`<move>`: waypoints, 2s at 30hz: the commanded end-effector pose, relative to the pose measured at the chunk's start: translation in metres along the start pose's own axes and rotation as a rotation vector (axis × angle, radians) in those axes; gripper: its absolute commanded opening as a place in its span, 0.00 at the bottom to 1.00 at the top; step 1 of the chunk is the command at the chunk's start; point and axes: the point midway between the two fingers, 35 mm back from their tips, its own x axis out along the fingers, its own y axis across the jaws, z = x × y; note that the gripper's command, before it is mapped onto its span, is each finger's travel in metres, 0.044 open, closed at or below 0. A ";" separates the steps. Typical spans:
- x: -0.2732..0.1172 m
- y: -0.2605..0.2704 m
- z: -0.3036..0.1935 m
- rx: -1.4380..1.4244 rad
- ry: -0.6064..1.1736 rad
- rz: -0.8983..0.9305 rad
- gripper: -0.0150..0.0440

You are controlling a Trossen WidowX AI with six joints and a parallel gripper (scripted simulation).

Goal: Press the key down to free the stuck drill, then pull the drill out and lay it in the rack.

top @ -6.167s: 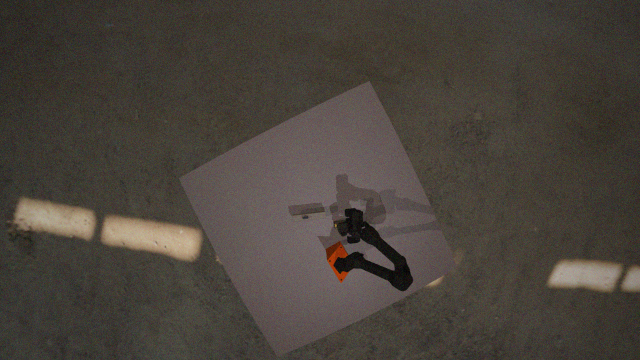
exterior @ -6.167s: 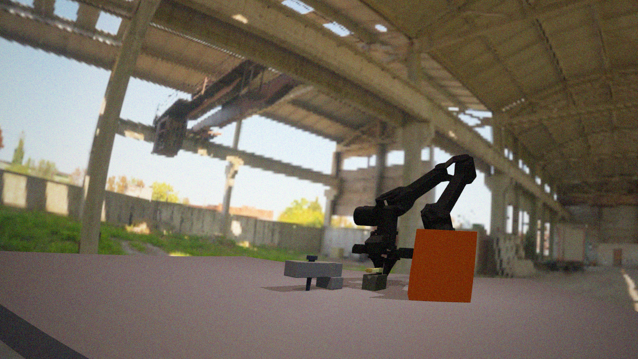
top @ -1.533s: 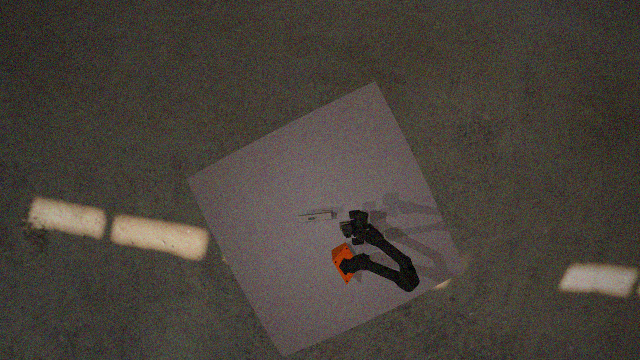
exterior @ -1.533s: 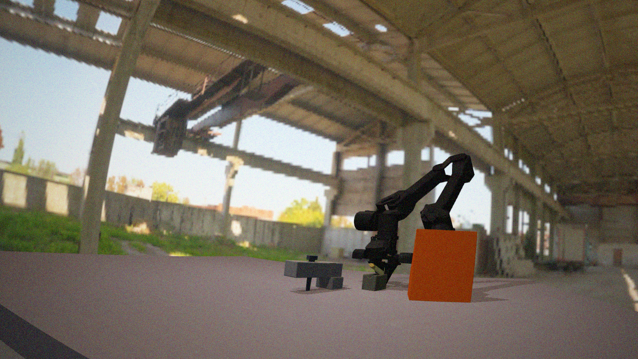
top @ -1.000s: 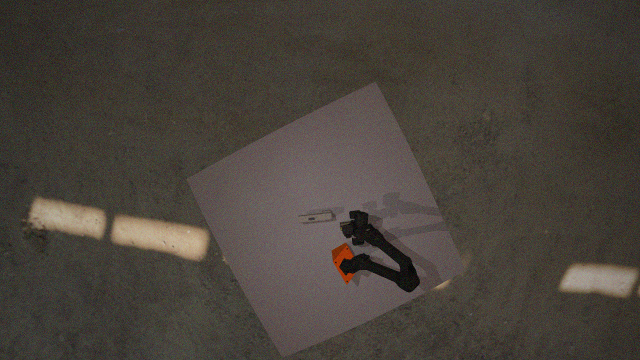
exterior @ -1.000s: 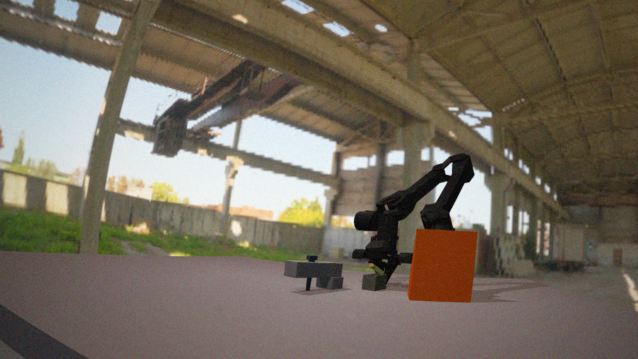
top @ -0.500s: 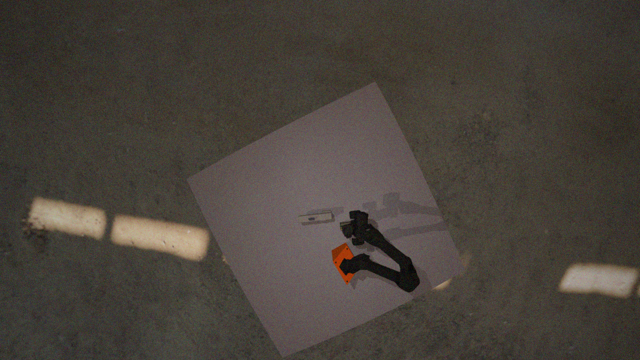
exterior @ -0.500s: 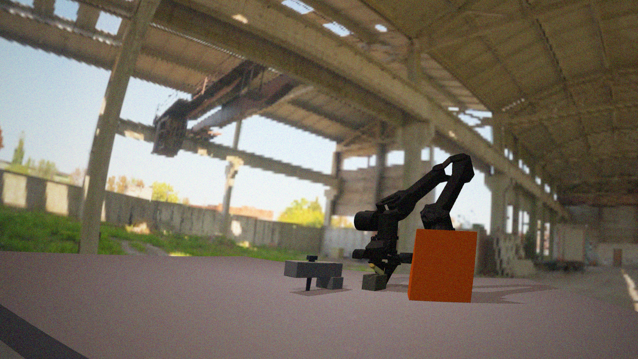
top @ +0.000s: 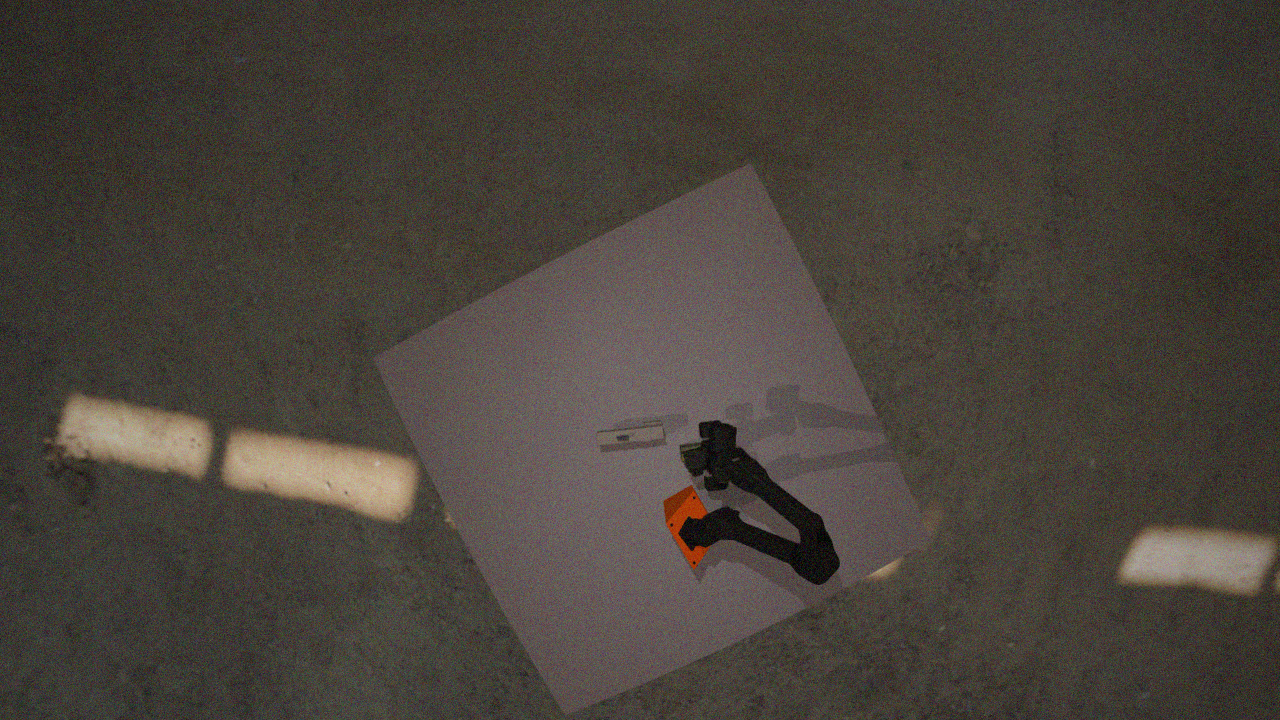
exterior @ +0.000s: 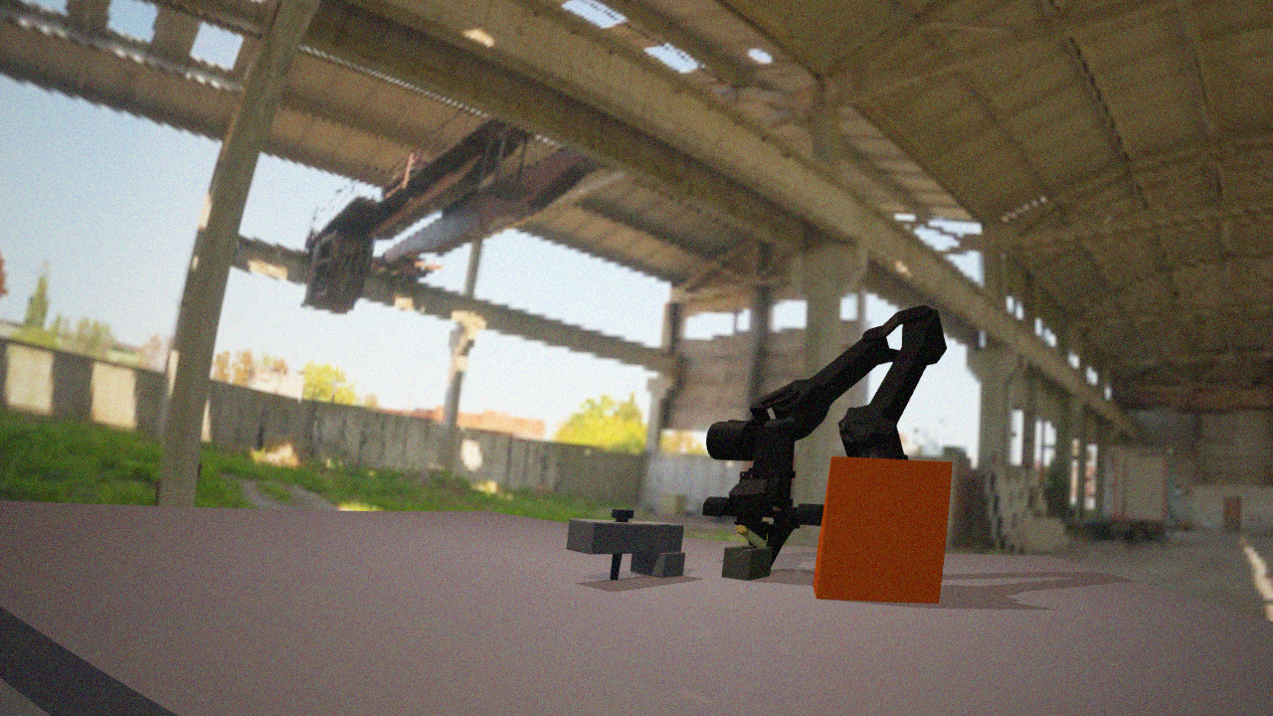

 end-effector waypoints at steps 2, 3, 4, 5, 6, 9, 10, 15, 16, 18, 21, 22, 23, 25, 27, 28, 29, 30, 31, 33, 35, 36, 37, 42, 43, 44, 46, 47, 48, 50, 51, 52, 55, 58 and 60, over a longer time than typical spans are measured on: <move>0.000 0.000 0.001 -0.001 -0.006 -0.001 0.25; 0.000 0.000 0.001 -0.001 -0.006 -0.001 0.25; 0.000 0.000 0.001 -0.001 -0.006 -0.001 0.25; 0.000 0.000 0.001 -0.001 -0.006 -0.001 0.25; 0.000 0.000 0.001 -0.001 -0.006 -0.001 0.25; 0.000 0.000 0.001 -0.001 -0.006 -0.001 0.25; 0.000 0.000 0.001 -0.001 -0.006 -0.001 0.25; 0.000 0.000 0.001 -0.001 -0.006 -0.001 0.25; 0.000 0.000 0.001 -0.001 -0.006 -0.001 0.25; 0.000 0.000 0.001 -0.001 -0.006 -0.001 0.25; 0.000 0.000 0.001 -0.001 -0.006 -0.001 0.25; 0.000 0.000 0.001 -0.001 -0.006 -0.001 0.25; 0.000 0.000 0.001 -0.001 -0.006 -0.001 0.25; 0.000 0.000 0.001 -0.001 -0.006 -0.001 0.25; 0.000 0.000 0.001 -0.001 -0.006 -0.001 0.25; 0.000 0.000 0.001 -0.001 -0.006 -0.001 0.25; 0.000 0.000 0.001 -0.001 -0.006 -0.001 0.25; 0.000 0.000 0.001 -0.001 -0.006 -0.001 0.25; 0.000 0.000 0.001 -0.001 -0.006 -0.001 0.25; 0.000 0.000 0.001 -0.001 -0.006 -0.001 0.25; 0.000 0.000 0.001 -0.001 -0.006 -0.001 0.25; 0.000 0.000 0.001 -0.001 -0.006 -0.001 0.25; 0.000 0.000 0.001 -0.001 -0.006 -0.001 0.25; 0.000 0.000 0.001 -0.001 -0.006 -0.001 0.25; 0.000 0.000 0.000 0.000 0.000 0.000 0.30; 0.000 0.000 0.000 0.000 0.000 0.000 0.34; 0.000 0.000 0.000 0.000 0.000 0.000 0.43; 0.000 0.000 0.000 0.000 0.000 0.000 0.48; 0.000 0.000 0.000 0.000 0.000 0.000 0.52; 0.000 0.000 0.000 0.000 0.000 0.000 0.61; 0.000 0.000 0.000 0.000 0.000 0.000 0.65; 0.000 0.000 0.000 0.000 0.000 0.000 0.70; 0.000 0.000 0.000 0.000 0.000 0.000 0.83; 0.000 0.000 0.000 0.000 0.000 0.000 0.97; -0.004 0.000 0.000 0.000 -0.002 0.000 1.00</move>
